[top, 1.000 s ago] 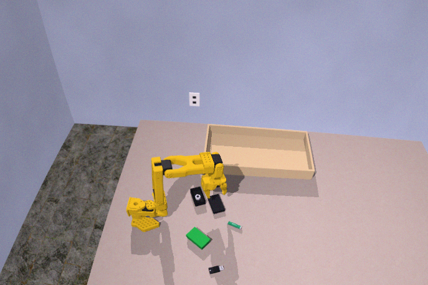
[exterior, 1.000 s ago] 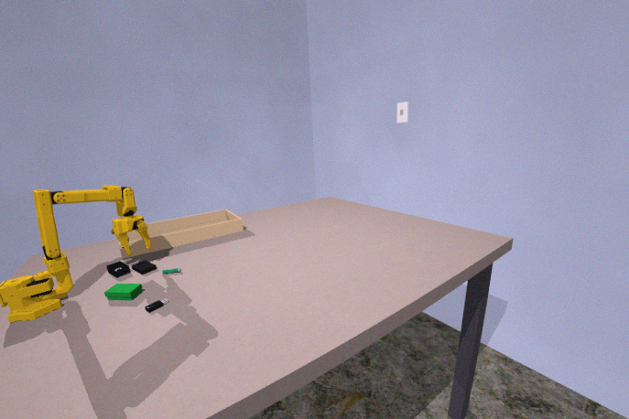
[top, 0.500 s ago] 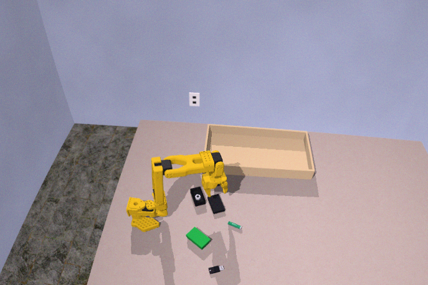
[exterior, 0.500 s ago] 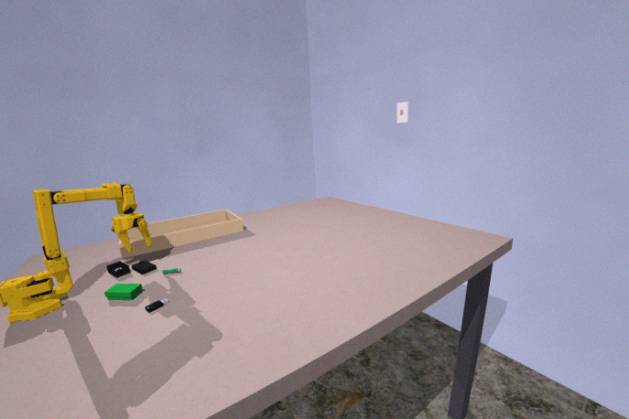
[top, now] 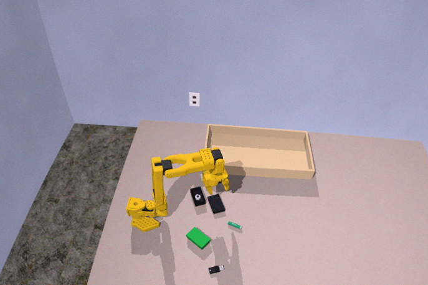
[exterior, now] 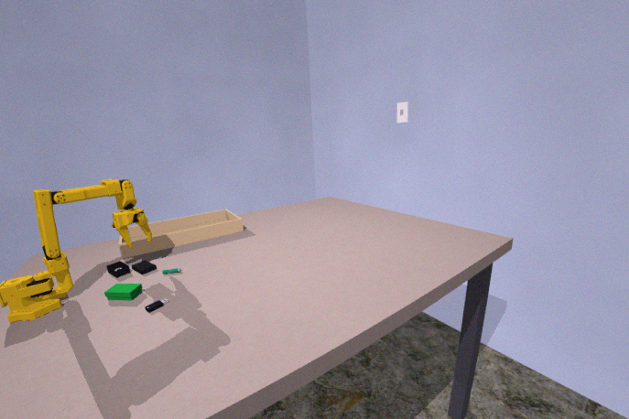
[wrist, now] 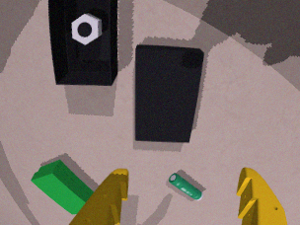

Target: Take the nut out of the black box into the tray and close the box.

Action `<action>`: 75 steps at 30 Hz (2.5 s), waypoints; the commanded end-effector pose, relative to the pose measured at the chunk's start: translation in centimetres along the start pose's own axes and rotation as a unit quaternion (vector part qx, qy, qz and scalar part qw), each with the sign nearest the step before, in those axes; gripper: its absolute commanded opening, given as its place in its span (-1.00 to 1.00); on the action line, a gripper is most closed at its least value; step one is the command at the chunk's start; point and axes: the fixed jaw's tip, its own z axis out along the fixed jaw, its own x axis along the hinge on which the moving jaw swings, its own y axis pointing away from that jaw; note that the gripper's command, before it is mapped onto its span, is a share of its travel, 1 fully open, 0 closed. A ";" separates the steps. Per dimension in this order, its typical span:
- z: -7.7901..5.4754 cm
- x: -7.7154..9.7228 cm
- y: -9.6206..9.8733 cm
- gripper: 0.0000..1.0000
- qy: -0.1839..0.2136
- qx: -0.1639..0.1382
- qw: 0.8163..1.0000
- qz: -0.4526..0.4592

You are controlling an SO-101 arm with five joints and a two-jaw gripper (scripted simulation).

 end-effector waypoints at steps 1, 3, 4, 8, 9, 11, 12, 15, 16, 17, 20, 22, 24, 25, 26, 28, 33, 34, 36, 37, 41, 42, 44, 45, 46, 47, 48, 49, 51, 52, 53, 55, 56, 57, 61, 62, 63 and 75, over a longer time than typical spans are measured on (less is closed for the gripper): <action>-0.7 0.2 -0.4 -0.42 0.000 0.016 1.000 0.000; -0.7 0.2 -0.4 -0.42 0.000 0.016 1.000 0.000; -0.7 0.2 -0.4 -0.42 0.000 0.016 1.000 0.000; -0.7 0.2 -0.4 -0.42 0.000 0.016 1.000 0.000; -0.7 0.2 -0.4 -0.42 0.000 0.016 1.000 0.000; -0.7 0.2 -0.4 -0.42 0.000 0.016 1.000 0.000; -0.7 0.2 -0.4 -0.42 0.000 0.016 1.000 0.000; -0.7 0.2 -0.4 -0.42 0.000 0.016 1.000 0.000; -0.7 0.2 -0.4 -0.42 0.000 0.016 1.000 0.000; -0.7 0.2 -0.4 -0.42 0.000 0.016 1.000 0.000; -0.7 0.2 -0.4 -0.42 0.000 0.016 1.000 0.000; -0.7 0.2 -0.4 -0.42 0.000 0.016 1.000 0.000; -0.7 0.2 -0.4 -0.42 0.000 0.016 1.000 0.000; -0.7 0.2 -0.4 -0.42 0.000 0.016 1.000 0.000; -0.7 0.2 -0.4 -0.42 0.000 0.016 1.000 0.000; -0.7 0.2 -0.4 -0.42 0.000 0.016 1.000 0.000; -0.5 0.2 -0.3 -0.42 0.000 0.016 1.000 0.000; -0.4 0.2 -0.2 -0.42 0.000 0.016 1.000 0.000; -0.2 0.2 -0.2 -0.42 0.000 0.016 1.000 0.000; -0.2 0.2 -0.1 -0.42 0.000 0.016 1.000 0.000; 0.0 0.2 -0.1 -0.42 0.000 0.016 1.000 0.000; 0.0 0.2 -0.1 -0.42 0.000 0.016 1.000 0.000; 0.0 0.2 -0.1 -0.42 0.000 0.016 1.000 0.000; 0.0 0.2 -0.1 -0.42 0.000 0.016 1.000 0.000; 0.0 0.2 -0.1 -0.42 0.000 0.016 1.000 0.000; 0.0 0.2 -0.1 -0.42 0.000 0.016 1.000 0.000; 0.0 0.2 -0.1 -0.42 0.000 0.016 1.000 0.000; 0.0 0.2 -0.1 -0.42 0.000 0.016 1.000 0.000; 0.0 0.2 -0.1 -0.42 0.000 0.016 1.000 0.000; 0.0 0.2 -0.1 -0.42 0.000 0.016 1.000 0.000; 0.0 0.2 -0.1 -0.42 0.000 0.016 1.000 0.000; 0.0 0.2 -0.1 -0.42 0.000 0.016 1.000 0.000; 0.0 0.2 -0.1 -0.42 0.000 0.016 1.000 0.000; 0.0 0.2 -0.1 -0.42 0.000 0.016 1.000 0.000; 0.0 0.2 -0.1 -0.42 0.000 0.016 1.000 0.000; 0.0 0.2 -0.1 -0.42 0.000 0.016 1.000 0.000; 0.0 0.2 -0.1 -0.42 0.000 0.016 1.000 0.000; -0.2 -2.0 1.9 -0.42 0.000 0.016 1.000 0.001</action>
